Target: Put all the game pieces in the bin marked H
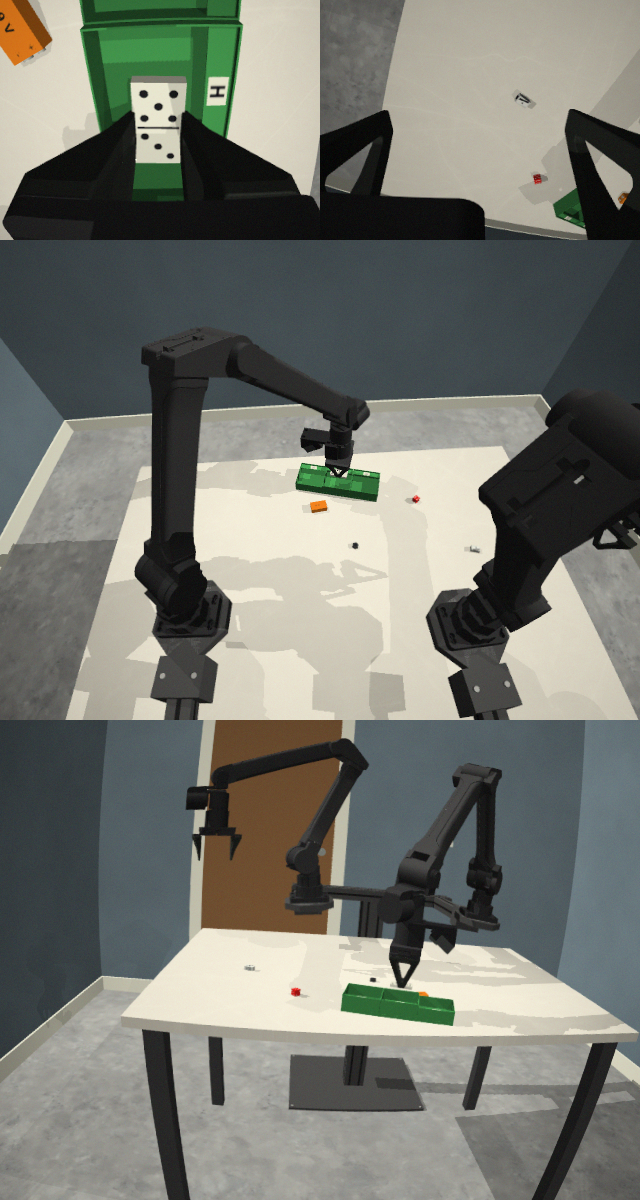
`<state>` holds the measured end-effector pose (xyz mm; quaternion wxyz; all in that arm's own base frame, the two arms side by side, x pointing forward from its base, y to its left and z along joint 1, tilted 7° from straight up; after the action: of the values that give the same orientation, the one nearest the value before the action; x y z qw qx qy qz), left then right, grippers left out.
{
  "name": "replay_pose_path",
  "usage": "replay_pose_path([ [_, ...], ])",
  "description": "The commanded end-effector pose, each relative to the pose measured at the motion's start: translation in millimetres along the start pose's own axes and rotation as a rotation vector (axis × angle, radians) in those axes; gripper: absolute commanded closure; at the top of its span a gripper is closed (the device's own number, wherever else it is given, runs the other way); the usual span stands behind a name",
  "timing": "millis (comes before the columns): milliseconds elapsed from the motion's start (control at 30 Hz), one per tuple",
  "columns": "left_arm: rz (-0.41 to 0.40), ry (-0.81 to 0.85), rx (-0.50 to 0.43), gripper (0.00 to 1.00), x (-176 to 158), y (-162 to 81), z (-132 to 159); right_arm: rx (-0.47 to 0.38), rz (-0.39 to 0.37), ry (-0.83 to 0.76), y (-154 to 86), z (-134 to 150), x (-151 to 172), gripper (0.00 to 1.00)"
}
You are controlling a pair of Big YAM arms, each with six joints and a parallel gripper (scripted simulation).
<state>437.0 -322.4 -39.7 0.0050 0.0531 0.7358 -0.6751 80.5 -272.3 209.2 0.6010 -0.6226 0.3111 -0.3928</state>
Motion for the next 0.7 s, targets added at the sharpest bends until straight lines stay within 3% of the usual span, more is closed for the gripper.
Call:
replay_pose_path([
  [0,0.035,-0.062,0.018,0.80,-6.2,-14.5,-1.8,0.000,-0.002,0.019,-4.6,-1.4,-5.4,0.00],
  [567,0.024,-0.045,0.014,0.80,-5.9,-9.7,2.6,0.000,-0.002,0.019,-4.6,-1.4,-5.4,0.00],
  [667,0.001,-0.059,-0.006,0.80,2.2,13.3,-5.1,0.000,-0.002,0.019,-4.6,-1.4,-5.4,0.00],
])
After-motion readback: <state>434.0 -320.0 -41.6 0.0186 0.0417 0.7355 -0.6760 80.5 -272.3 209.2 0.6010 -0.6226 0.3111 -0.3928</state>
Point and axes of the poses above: on each arm, the point where the finger pads meet when closed, its own y axis out along the fingers, its own x axis across the jaws, z = x × y, the point moved 5 cm from there along -y, back along the fingers, and after that the axes turned 11 degrees about -y, right-handed, at the moved point
